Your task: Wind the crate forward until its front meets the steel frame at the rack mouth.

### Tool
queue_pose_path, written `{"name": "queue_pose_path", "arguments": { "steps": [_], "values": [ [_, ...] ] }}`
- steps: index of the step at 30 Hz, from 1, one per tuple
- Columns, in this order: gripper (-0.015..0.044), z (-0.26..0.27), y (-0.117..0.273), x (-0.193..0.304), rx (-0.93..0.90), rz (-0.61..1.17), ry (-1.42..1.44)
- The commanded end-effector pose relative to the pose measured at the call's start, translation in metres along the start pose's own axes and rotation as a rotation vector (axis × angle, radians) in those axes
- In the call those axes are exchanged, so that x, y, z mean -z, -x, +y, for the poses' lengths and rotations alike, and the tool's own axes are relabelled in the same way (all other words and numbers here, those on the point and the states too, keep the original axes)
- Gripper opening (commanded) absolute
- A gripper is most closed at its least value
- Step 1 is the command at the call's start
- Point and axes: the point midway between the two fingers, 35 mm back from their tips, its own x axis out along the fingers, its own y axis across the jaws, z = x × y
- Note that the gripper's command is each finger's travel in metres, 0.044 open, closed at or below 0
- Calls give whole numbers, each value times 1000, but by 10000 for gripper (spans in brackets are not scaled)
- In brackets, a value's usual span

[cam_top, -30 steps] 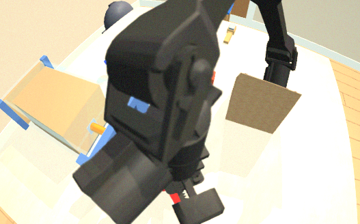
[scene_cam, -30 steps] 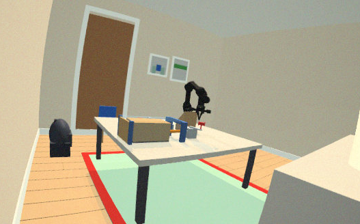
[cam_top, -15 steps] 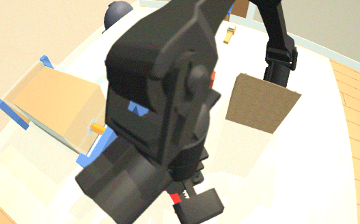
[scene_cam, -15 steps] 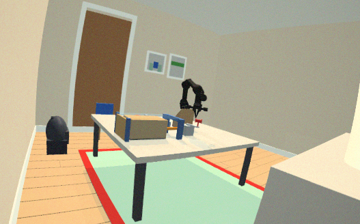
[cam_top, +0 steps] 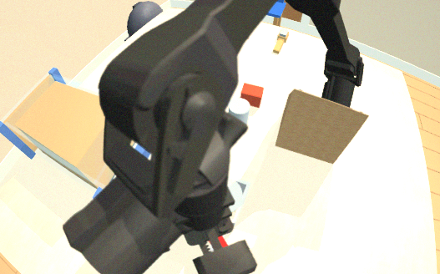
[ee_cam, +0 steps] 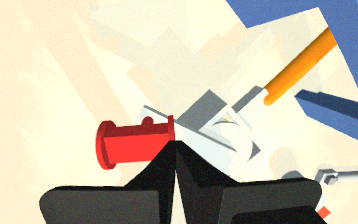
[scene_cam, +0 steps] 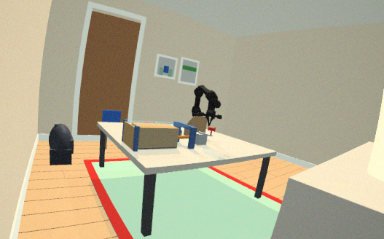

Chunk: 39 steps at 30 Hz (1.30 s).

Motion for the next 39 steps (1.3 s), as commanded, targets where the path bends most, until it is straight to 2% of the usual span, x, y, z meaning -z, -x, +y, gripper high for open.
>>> {"name": "queue_pose_path", "arguments": {
  "steps": [1, 5, 11, 16, 33, 39],
  "values": [
    [0, 0, -2, -6, 4, 2, 4],
    [0, 0, 4, -6, 4, 2, 4],
    [0, 0, 48, -3, 3, 2, 0],
    [0, 0, 50, -3, 3, 2, 0],
    [440, 26, 31, 12, -1, -425, 9],
    [440, 26, 30, 13, -1, -430, 9]
  ]
}}
